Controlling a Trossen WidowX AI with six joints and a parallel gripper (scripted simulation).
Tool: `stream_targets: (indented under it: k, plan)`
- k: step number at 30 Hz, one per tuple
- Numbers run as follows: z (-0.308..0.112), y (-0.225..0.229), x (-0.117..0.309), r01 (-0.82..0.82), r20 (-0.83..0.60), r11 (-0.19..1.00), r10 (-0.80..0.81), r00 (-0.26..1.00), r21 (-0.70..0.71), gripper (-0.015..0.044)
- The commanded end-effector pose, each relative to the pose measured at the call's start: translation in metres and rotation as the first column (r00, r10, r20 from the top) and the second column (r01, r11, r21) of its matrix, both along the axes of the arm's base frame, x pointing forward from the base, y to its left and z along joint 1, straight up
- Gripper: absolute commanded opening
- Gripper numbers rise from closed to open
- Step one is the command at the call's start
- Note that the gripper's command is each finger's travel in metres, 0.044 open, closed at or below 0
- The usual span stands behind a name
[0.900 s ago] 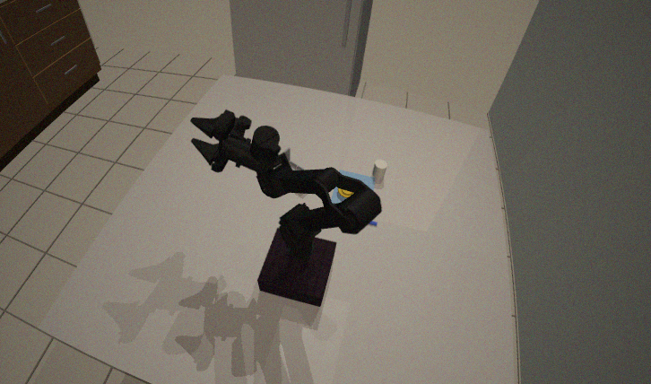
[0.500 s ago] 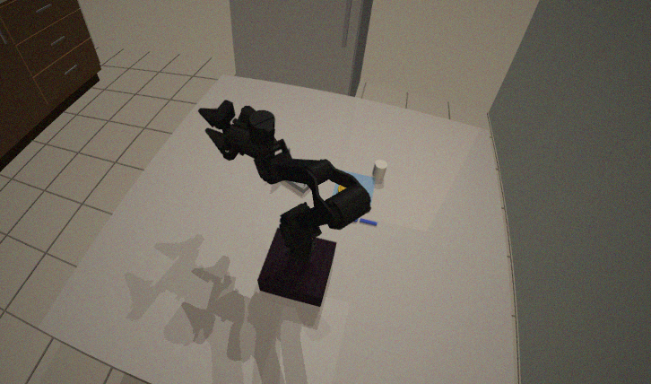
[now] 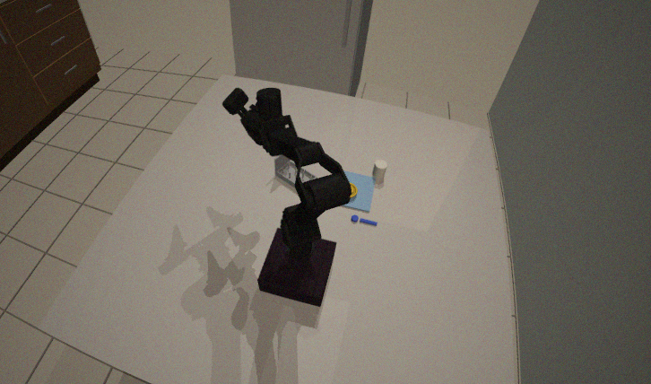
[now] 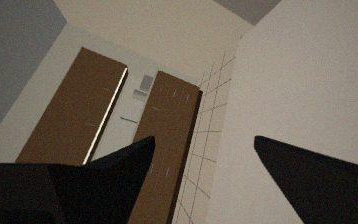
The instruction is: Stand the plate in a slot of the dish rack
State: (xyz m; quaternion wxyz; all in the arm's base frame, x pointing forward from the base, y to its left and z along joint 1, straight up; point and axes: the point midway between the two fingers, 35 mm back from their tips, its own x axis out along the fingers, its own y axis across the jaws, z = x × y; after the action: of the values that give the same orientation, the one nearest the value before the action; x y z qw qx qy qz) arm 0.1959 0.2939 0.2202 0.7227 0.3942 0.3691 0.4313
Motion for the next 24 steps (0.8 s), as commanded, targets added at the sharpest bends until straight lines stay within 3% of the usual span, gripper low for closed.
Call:
stream_targets:
  k: [1,12,24]
  plan:
    - [-0.006,-0.009,0.023,0.063,0.029,0.994,-0.060,0.998,-0.087,0.0400]
    - [-0.034,-0.061,0.089,0.214,0.090,0.888,-0.194,0.977,-0.408,0.0400]
    - [-0.059,-0.148,0.130,0.220,0.078,0.651,-0.239,0.968,-0.727,0.0400]
